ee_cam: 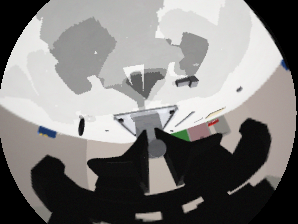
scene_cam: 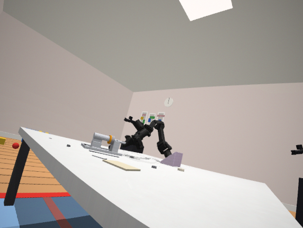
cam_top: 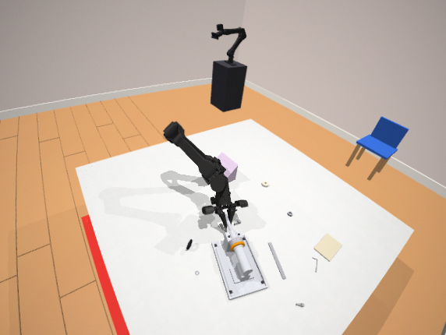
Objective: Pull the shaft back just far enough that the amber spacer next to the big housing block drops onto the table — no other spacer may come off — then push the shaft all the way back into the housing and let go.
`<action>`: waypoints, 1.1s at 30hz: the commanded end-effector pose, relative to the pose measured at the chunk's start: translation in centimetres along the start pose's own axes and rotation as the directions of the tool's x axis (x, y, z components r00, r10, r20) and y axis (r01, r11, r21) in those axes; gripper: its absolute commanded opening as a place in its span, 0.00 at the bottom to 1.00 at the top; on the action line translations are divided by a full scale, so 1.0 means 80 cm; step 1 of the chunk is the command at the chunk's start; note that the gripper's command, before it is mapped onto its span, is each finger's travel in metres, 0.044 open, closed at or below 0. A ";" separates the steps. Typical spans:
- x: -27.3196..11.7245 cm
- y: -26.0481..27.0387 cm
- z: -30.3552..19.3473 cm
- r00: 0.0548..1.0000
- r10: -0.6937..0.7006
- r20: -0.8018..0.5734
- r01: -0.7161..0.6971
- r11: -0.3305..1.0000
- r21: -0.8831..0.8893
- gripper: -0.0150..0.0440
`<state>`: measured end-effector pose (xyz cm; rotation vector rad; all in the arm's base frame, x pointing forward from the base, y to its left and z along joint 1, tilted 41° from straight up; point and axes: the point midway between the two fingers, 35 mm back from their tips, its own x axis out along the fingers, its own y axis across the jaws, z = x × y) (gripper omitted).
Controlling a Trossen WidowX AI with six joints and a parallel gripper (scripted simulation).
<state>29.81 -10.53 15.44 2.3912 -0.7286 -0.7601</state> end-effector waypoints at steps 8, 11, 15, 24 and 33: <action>-0.002 0.001 0.001 1.000 0.002 -0.001 -0.002 1.000 0.005 0.25; -0.002 0.001 0.002 1.000 0.002 -0.001 -0.002 1.000 0.005 0.25; -0.003 0.001 0.002 1.000 0.002 -0.001 -0.002 1.000 0.005 0.25; -0.003 0.001 0.003 1.000 0.002 -0.001 -0.002 1.000 0.005 0.25; -0.004 0.001 0.004 1.000 0.002 -0.001 -0.002 1.000 0.005 0.25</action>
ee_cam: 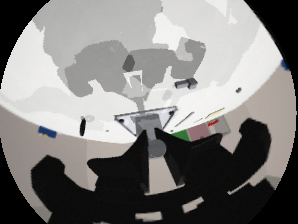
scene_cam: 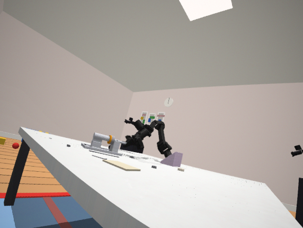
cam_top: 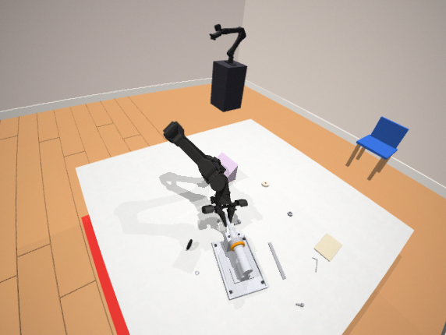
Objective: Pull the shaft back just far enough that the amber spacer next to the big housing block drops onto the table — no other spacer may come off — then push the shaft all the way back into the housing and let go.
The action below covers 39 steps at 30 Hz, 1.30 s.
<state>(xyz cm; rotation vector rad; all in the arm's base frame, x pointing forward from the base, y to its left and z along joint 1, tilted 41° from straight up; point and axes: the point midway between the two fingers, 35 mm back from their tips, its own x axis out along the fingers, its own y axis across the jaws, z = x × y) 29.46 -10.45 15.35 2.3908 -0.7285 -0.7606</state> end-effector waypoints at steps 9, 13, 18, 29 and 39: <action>-0.002 0.001 0.001 1.000 0.002 -0.001 -0.002 1.000 0.006 0.25; -0.002 0.001 0.002 1.000 0.002 -0.001 -0.002 1.000 0.006 0.25; -0.003 0.001 0.002 1.000 0.002 -0.001 -0.002 1.000 0.006 0.25; -0.004 0.001 0.003 1.000 0.002 -0.001 -0.002 1.000 0.006 0.25; -0.005 0.001 0.004 1.000 0.002 -0.001 -0.002 1.000 0.006 0.25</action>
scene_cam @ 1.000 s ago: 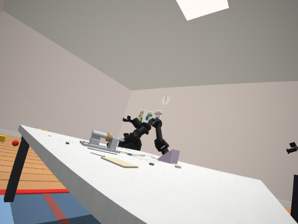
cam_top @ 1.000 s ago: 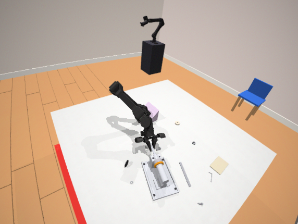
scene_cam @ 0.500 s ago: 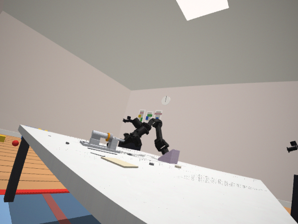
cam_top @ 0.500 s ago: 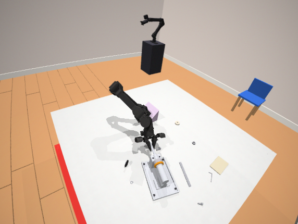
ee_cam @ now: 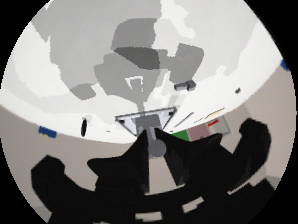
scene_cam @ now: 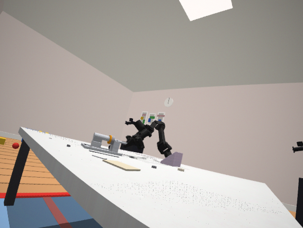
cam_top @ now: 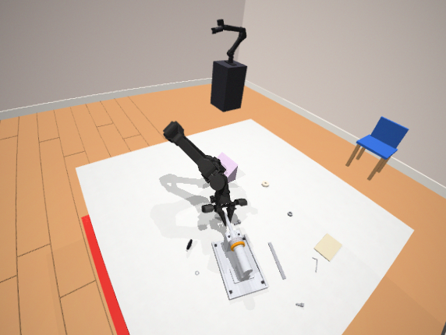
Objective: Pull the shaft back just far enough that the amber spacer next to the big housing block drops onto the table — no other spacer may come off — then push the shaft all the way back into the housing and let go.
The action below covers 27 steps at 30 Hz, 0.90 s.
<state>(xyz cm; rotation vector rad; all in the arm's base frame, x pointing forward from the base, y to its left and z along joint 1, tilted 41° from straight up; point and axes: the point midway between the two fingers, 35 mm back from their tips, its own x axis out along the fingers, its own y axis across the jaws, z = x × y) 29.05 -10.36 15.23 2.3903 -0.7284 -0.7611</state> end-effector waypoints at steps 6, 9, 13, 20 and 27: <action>-0.002 0.001 0.001 1.000 0.002 -0.001 -0.002 1.000 0.006 0.25; -0.002 0.001 0.001 1.000 0.002 -0.001 -0.002 1.000 0.006 0.25; -0.002 0.001 0.002 1.000 0.002 -0.001 -0.002 1.000 0.006 0.25; -0.003 0.001 0.002 1.000 0.002 -0.001 -0.002 1.000 0.006 0.25; -0.004 0.001 0.003 1.000 0.002 -0.001 -0.002 1.000 0.006 0.25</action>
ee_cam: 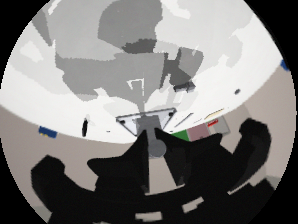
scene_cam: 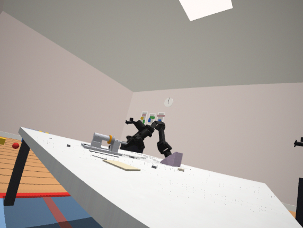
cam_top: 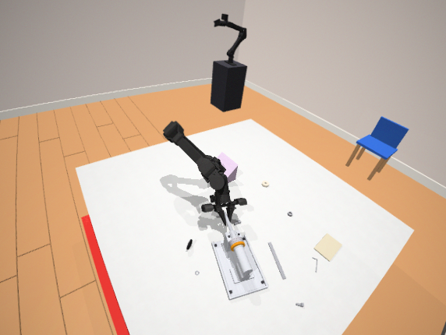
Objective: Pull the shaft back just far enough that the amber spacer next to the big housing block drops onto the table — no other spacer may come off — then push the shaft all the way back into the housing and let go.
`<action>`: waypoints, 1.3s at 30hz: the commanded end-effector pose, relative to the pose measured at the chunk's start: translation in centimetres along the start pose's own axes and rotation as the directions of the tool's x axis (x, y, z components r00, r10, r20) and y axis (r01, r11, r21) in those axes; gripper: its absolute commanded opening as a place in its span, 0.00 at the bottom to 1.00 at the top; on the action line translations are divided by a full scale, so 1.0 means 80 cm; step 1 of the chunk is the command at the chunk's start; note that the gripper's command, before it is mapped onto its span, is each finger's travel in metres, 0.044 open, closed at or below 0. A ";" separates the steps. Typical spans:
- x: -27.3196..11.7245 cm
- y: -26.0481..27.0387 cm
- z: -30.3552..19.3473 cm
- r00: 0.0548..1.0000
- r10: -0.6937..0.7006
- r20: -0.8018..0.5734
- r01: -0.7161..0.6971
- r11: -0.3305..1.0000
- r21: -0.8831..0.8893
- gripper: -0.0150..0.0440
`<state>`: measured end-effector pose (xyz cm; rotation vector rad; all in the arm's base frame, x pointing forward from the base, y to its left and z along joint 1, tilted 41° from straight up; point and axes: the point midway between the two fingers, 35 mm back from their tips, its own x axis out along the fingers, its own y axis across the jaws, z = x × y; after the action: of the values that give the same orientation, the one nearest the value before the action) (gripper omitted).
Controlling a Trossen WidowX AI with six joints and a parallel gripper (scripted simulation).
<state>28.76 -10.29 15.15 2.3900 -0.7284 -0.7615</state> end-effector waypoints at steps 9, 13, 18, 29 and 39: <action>-0.002 0.001 0.001 1.000 0.002 -0.001 -0.002 1.000 0.006 0.25; -0.002 0.001 0.002 1.000 0.002 -0.001 -0.002 1.000 0.006 0.25; -0.003 0.001 0.002 1.000 0.002 -0.001 -0.002 1.000 0.006 0.25; -0.004 0.001 0.003 1.000 0.002 -0.001 -0.002 1.000 0.006 0.25; -0.005 0.001 0.004 1.000 0.002 -0.001 -0.002 1.000 0.006 0.25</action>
<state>28.35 -10.20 15.04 2.3897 -0.7285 -0.7620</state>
